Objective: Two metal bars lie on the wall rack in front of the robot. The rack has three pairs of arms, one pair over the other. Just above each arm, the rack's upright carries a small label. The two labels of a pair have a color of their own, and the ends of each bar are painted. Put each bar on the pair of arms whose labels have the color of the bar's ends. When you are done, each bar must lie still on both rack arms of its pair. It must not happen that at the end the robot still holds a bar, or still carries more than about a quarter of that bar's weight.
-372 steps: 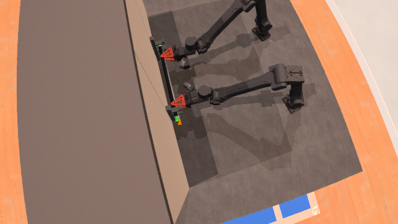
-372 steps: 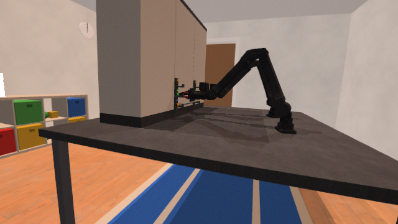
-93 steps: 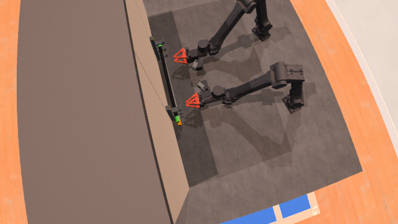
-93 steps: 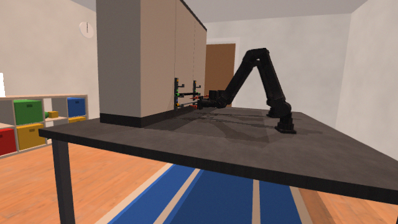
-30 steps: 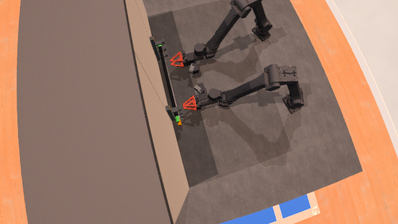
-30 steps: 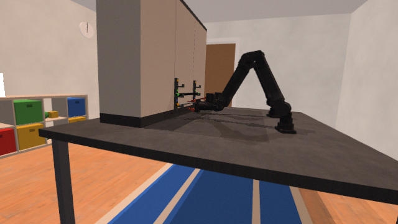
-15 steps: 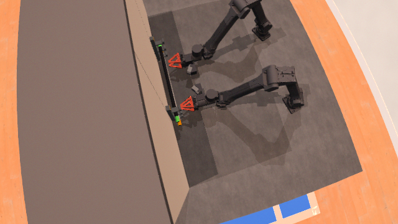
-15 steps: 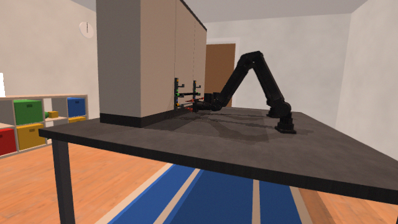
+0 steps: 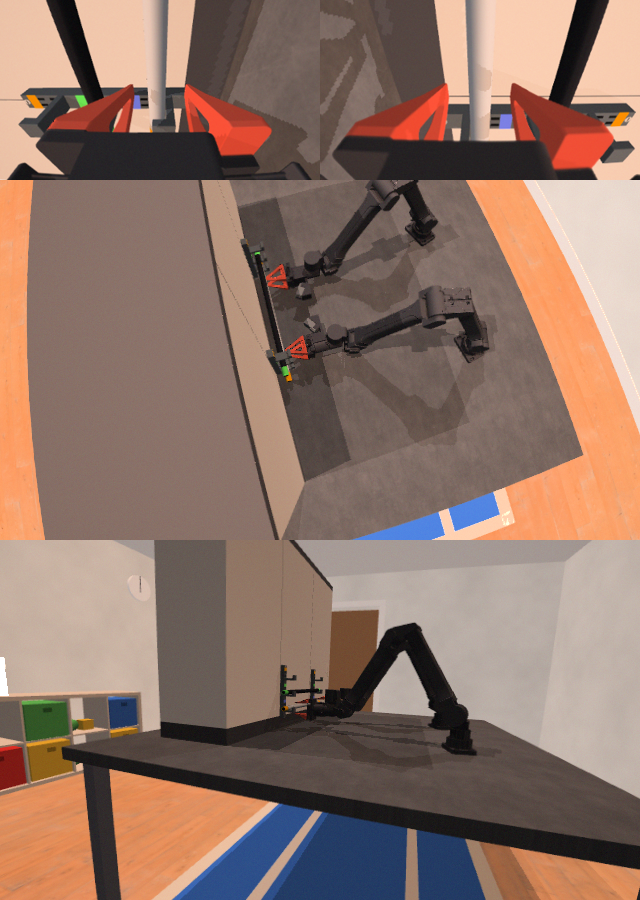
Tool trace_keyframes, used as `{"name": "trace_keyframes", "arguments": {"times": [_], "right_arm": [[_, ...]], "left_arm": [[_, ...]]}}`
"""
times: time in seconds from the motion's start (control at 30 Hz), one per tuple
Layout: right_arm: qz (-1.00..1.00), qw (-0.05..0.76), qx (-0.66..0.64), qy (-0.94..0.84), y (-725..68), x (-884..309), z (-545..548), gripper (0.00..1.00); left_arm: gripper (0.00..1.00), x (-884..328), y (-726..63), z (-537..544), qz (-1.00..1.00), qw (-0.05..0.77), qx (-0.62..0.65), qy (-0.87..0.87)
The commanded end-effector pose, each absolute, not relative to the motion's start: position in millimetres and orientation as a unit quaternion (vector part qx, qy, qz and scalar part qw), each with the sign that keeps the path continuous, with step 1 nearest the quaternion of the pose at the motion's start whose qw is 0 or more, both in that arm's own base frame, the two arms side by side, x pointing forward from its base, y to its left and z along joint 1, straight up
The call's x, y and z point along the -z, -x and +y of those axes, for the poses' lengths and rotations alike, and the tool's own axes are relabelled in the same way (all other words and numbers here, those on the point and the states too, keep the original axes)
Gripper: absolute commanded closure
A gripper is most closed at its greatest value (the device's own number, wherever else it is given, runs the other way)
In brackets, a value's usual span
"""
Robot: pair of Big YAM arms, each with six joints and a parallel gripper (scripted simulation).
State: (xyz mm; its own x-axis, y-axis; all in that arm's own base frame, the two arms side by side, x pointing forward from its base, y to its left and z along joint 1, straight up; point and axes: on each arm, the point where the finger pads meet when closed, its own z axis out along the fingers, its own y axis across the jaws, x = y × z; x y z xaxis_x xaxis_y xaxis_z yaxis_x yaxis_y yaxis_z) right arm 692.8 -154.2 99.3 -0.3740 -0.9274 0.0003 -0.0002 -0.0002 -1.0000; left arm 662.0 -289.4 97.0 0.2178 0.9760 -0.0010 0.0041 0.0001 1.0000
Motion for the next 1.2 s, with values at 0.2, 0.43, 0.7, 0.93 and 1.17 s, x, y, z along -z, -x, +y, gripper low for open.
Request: {"name": "trace_keyframes", "arguments": {"times": [0.2, 0.43, 0.7, 0.93, 1.17], "right_arm": [[0.582, 0.395, 0.597, 0.387, -707, -110, -171, 0.47], [0.582, 0.394, 0.597, 0.386, -706, -110, -172, 0.47], [0.582, 0.394, 0.597, 0.386, -707, -110, -173, 0.47], [0.582, 0.394, 0.597, 0.386, -710, -111, -175, 0.47], [0.582, 0.394, 0.598, 0.386, -714, -111, -176, 0.47]], "left_arm": [[0.46, -126, -687, -290, 0.437, 0.567, -0.454, -0.531], [0.46, -127, -687, -289, 0.436, 0.567, -0.454, -0.531], [0.46, -127, -688, -290, 0.436, 0.567, -0.454, -0.531], [0.46, -128, -695, -291, 0.436, 0.568, -0.455, -0.531], [0.46, -129, -702, -293, 0.435, 0.568, -0.455, -0.530]]}}
